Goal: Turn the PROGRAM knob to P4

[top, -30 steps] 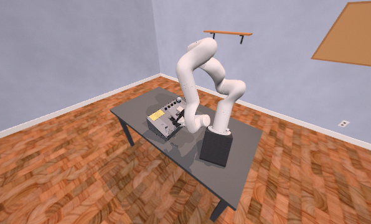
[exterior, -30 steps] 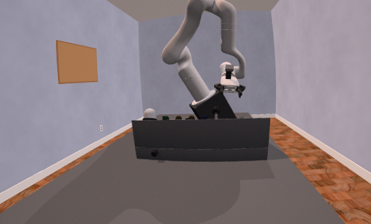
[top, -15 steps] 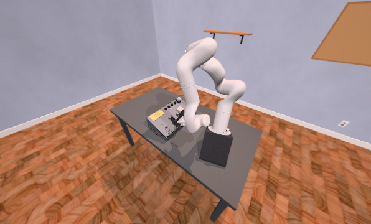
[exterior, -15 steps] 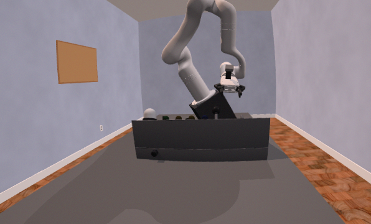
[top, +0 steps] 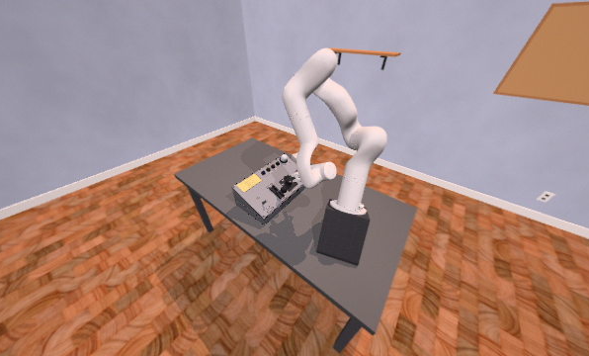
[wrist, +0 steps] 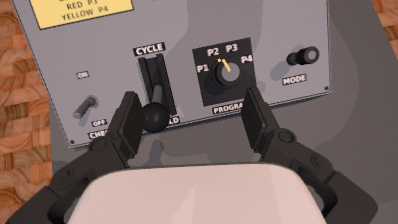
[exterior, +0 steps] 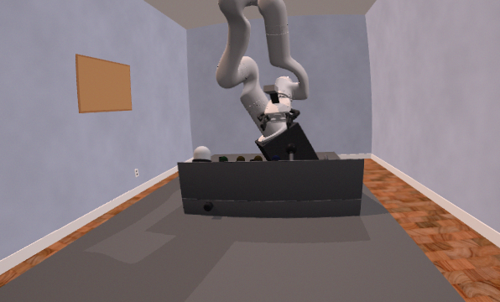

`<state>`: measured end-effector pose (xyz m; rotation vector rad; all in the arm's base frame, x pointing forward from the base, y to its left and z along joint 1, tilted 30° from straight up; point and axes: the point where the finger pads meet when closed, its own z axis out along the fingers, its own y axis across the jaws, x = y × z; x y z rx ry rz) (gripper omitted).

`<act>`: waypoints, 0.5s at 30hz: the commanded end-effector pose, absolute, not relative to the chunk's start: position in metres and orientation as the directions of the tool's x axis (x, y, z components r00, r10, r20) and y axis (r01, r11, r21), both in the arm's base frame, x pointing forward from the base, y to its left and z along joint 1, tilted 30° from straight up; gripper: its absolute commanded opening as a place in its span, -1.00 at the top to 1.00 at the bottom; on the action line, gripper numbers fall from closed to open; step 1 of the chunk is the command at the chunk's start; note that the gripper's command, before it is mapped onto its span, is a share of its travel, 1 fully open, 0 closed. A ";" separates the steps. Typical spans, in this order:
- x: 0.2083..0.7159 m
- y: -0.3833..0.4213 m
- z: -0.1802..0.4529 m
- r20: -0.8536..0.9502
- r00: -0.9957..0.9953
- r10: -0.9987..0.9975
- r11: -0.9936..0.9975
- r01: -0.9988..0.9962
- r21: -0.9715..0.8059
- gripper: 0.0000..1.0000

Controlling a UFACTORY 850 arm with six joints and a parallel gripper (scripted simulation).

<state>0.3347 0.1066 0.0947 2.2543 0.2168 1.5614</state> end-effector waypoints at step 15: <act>0.334 0.014 0.152 0.911 0.386 0.148 -0.941 -0.228 0.249 -1.00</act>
